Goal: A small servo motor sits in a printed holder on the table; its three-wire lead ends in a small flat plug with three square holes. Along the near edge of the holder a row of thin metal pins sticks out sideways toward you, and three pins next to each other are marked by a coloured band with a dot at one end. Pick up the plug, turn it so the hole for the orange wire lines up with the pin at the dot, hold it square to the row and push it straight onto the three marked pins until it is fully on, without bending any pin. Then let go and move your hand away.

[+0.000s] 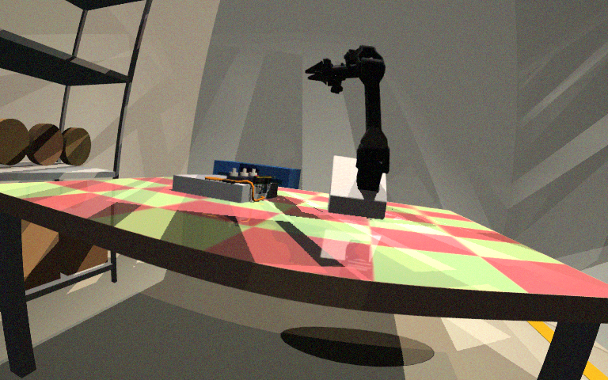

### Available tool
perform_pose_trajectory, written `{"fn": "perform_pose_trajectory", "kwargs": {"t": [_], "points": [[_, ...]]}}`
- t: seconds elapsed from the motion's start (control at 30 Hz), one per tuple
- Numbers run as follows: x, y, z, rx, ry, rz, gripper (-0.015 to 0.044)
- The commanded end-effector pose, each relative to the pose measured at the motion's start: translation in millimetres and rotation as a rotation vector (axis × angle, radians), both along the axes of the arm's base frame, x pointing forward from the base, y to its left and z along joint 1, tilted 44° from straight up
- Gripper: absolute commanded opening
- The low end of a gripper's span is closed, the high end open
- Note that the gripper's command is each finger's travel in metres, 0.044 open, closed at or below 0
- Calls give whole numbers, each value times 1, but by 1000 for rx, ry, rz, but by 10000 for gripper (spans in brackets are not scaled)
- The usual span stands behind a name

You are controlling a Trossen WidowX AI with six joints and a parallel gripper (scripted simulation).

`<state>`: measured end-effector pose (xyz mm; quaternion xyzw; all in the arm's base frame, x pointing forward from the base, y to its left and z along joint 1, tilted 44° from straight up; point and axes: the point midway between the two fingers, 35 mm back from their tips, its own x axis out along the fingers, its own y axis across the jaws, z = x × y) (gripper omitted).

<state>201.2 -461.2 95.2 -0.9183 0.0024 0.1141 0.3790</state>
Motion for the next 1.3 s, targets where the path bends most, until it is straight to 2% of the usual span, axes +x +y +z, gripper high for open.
{"fn": "perform_pose_trajectory", "kwargs": {"t": [0.0, 0.33, 1.27], "points": [[0, 0, 0, -2, 0, 1, 374], [20, 13, 7, -134, 32, 60, 115], [96, 78, 42, -747, 109, 335, 115]]}}
